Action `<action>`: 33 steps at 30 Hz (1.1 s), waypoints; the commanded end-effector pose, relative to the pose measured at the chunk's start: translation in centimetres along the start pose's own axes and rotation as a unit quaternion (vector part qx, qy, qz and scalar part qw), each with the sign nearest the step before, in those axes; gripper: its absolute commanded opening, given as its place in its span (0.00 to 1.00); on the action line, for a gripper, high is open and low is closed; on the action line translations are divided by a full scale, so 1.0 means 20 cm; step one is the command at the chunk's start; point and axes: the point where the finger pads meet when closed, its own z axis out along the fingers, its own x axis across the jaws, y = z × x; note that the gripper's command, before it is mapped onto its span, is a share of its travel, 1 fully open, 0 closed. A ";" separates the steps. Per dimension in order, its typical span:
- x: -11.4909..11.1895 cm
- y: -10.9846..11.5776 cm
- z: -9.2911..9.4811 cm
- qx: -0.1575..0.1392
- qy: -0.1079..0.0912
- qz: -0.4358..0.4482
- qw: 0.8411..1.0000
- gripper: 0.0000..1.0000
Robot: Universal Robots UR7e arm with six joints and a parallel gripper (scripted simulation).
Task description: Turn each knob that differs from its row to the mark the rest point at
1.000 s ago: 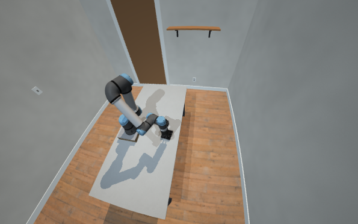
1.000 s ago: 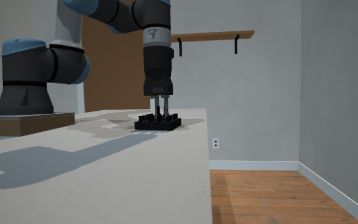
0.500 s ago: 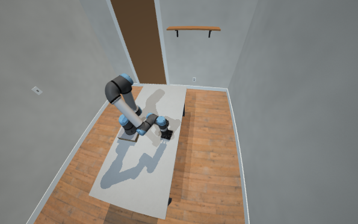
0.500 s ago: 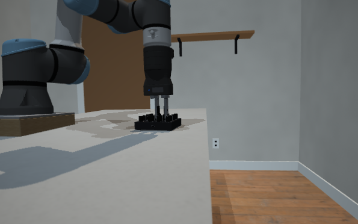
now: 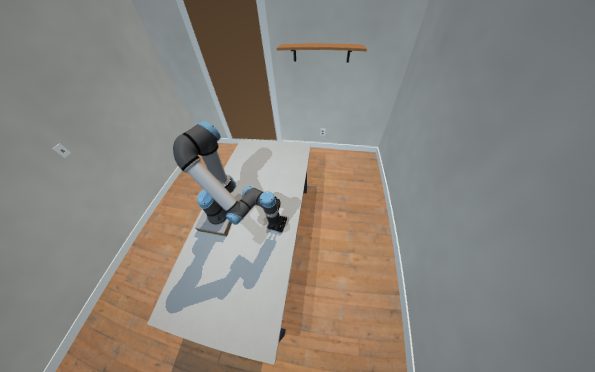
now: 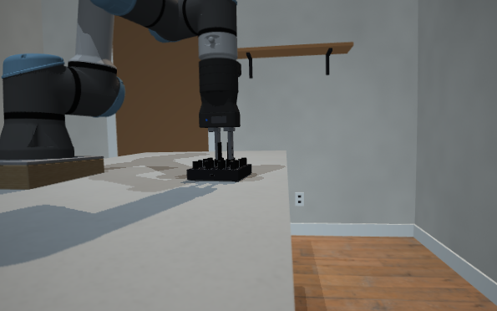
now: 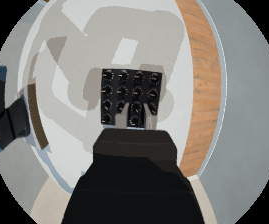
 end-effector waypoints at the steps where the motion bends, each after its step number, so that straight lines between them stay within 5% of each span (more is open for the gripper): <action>1: 0.00 0.00 -0.06 0.000 0.001 0.000 1.000 0.46; 9: 0.00 0.00 -0.14 0.000 0.001 0.000 1.000 0.46; 33: 0.00 0.00 -0.14 0.000 0.001 0.008 1.000 0.46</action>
